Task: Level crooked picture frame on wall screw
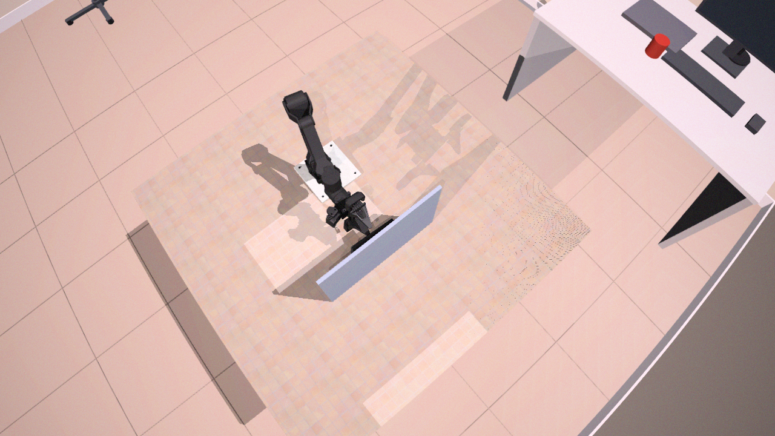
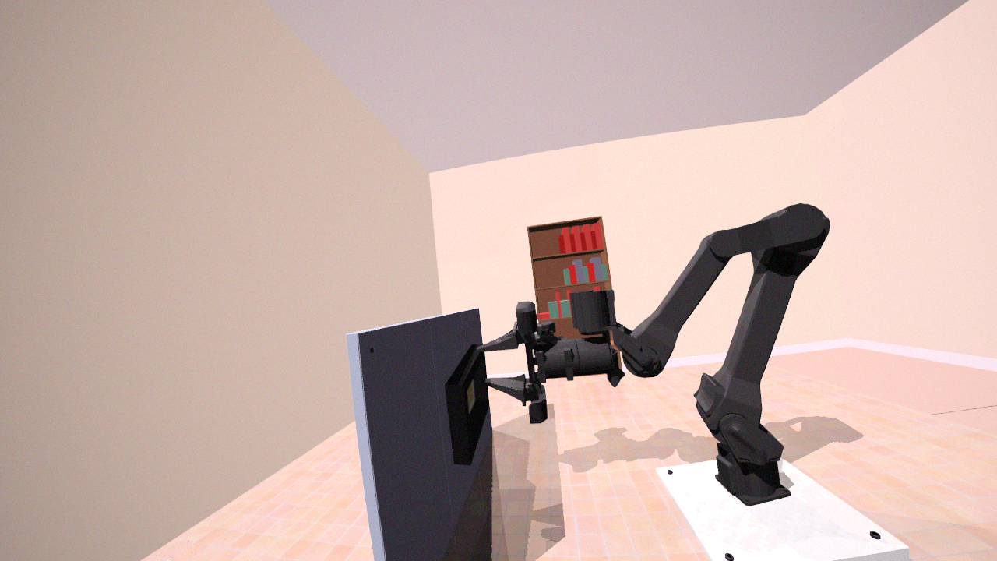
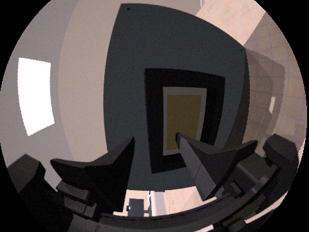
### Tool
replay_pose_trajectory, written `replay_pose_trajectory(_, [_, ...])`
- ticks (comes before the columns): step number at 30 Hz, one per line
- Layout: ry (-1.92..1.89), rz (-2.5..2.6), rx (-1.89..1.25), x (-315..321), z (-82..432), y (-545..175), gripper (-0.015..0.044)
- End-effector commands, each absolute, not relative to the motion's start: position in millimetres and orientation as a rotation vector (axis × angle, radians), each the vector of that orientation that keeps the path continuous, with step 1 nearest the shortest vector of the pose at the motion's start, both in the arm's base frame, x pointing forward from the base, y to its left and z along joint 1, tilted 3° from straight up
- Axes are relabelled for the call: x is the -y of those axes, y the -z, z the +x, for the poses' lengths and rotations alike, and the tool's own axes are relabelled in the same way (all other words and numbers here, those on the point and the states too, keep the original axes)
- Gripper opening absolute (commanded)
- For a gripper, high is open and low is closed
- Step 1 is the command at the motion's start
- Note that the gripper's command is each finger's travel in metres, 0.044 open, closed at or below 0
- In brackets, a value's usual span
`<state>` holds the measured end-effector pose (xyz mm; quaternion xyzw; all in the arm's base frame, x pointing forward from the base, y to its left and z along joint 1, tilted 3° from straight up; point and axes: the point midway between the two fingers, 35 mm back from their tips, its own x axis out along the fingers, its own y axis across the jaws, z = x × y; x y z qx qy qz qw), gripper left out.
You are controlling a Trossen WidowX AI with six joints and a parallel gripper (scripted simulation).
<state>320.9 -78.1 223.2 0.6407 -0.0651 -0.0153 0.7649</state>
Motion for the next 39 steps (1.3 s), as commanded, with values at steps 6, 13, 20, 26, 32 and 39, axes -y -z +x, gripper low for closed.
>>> replay_pose_trajectory(6, [0.036, 1.389, 0.146, 80.6, 336.2, -224.4, 0.0260])
replay_pose_trajectory(13, [0.036, 1.389, 0.147, 81.3, 344.6, -224.3, 0.0260])
replay_pose_trajectory(20, [0.036, 1.389, 0.147, 81.3, 344.6, -224.3, 0.0260])
replay_pose_trajectory(26, [0.036, 1.389, 0.147, 81.3, 344.6, -224.3, 0.0260])
replay_pose_trajectory(32, [0.036, 1.389, 0.147, 81.3, 344.6, -224.3, 0.0260])
replay_pose_trajectory(39, [0.036, 1.389, 0.147, 81.3, 344.6, -224.3, 0.0260])
